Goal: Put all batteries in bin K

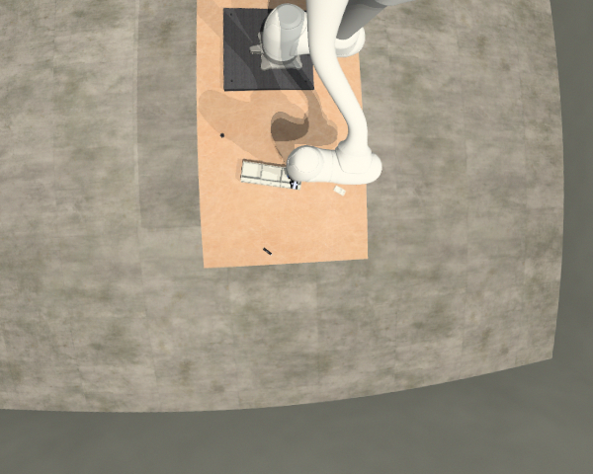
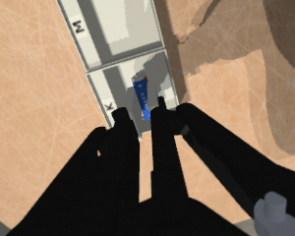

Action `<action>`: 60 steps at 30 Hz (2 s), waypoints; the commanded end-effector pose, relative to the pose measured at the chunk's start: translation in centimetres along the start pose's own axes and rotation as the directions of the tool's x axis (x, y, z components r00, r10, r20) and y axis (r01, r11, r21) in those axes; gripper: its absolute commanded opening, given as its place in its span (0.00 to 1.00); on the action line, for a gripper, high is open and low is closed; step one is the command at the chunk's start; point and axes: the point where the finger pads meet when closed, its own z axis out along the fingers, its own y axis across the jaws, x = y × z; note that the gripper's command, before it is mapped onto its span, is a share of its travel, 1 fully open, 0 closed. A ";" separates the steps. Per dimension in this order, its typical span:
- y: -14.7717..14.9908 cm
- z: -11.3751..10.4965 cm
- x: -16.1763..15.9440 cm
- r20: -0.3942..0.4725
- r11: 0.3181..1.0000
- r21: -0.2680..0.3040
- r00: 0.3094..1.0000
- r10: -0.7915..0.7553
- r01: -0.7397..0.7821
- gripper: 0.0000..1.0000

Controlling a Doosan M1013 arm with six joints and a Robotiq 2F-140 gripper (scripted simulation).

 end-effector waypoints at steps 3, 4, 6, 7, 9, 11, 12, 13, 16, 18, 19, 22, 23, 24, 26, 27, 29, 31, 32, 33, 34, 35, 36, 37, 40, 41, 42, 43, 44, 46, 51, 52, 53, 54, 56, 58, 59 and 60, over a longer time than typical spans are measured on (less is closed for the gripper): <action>-0.1 0.0 0.0 0.001 1.000 0.001 1.000 0.000 0.000 0.15; -0.1 0.0 0.0 0.001 1.000 0.001 1.000 0.000 0.000 0.15; -0.1 0.0 0.0 0.001 1.000 0.001 1.000 0.000 0.000 0.15; -0.1 0.0 0.0 0.001 1.000 0.001 1.000 0.000 0.000 0.15; -0.1 0.0 0.0 0.001 1.000 0.001 1.000 0.000 0.000 0.26; -0.1 0.0 0.0 0.001 1.000 0.001 1.000 0.000 0.000 0.26; -0.1 0.0 0.0 0.001 1.000 0.001 1.000 0.000 0.000 0.26; -0.1 0.0 0.0 0.001 1.000 0.001 1.000 0.000 0.000 0.26; -0.1 0.0 0.0 0.001 1.000 0.001 1.000 0.000 0.000 0.26; -0.1 0.0 0.0 0.001 1.000 0.001 1.000 0.000 0.000 0.26; -0.1 0.0 0.0 0.001 1.000 0.001 1.000 0.000 0.000 0.26; -0.1 0.0 0.0 0.001 1.000 0.001 1.000 0.000 0.000 0.26; -0.1 0.0 0.0 0.001 1.000 0.001 1.000 0.000 0.000 0.26; -0.1 0.0 0.0 0.001 1.000 0.001 1.000 0.000 0.000 0.26; -0.1 -0.1 0.0 0.001 1.000 0.001 1.000 0.000 0.000 0.26; 0.0 -0.3 0.0 0.001 1.000 0.001 1.000 0.000 0.000 0.26; 0.0 -0.5 0.0 0.001 1.000 0.001 1.000 0.000 0.000 0.26; 0.0 -0.7 0.0 0.001 1.000 0.001 1.000 0.000 0.000 0.26; 0.0 -0.7 0.0 0.001 1.000 0.001 1.000 0.000 0.000 0.26; 0.0 -0.8 0.0 0.001 1.000 0.001 1.000 0.000 0.000 0.26; 0.0 -0.9 0.0 0.001 1.000 0.001 1.000 0.000 0.000 0.26; 0.0 -1.1 0.0 0.001 1.000 0.001 1.000 0.000 0.000 0.26; 0.0 -1.2 0.0 0.001 1.000 0.001 1.000 0.000 0.000 0.26; 0.0 -1.3 0.0 0.001 1.000 0.001 1.000 0.000 0.000 0.26; 0.0 -1.7 0.0 0.001 1.000 0.001 1.000 0.000 0.000 0.26; 0.0 -1.9 0.0 0.001 1.000 0.001 1.000 0.000 0.000 0.26; 0.0 -2.0 0.0 0.001 1.000 0.001 1.000 0.000 0.000 0.26; 0.0 -2.1 0.0 0.001 1.000 0.001 1.000 0.000 0.000 0.26; 0.0 -2.3 0.0 0.001 1.000 0.001 1.000 0.000 0.000 0.26; 0.0 -2.5 0.0 0.001 1.000 0.001 1.000 0.000 0.000 0.26; 0.0 -3.0 0.0 0.001 1.000 0.001 1.000 0.000 0.000 0.26; 0.0 -3.0 0.0 0.001 1.000 0.001 1.000 0.000 0.000 0.26; -0.1 -3.0 0.0 0.001 1.000 0.001 1.000 0.000 0.000 0.26; -0.1 -3.0 0.0 0.001 1.000 0.001 1.000 0.000 0.000 0.26; -0.9 -3.1 0.1 0.001 0.999 0.001 0.999 0.050 -0.050 0.23; -2.5 -3.1 0.4 0.001 0.989 0.001 0.989 0.150 -0.150 0.23; -3.3 -3.1 0.6 0.001 0.983 0.001 0.983 0.183 -0.183 0.23; -4.2 -3.2 0.7 0.001 0.978 0.001 0.978 0.209 -0.209 0.23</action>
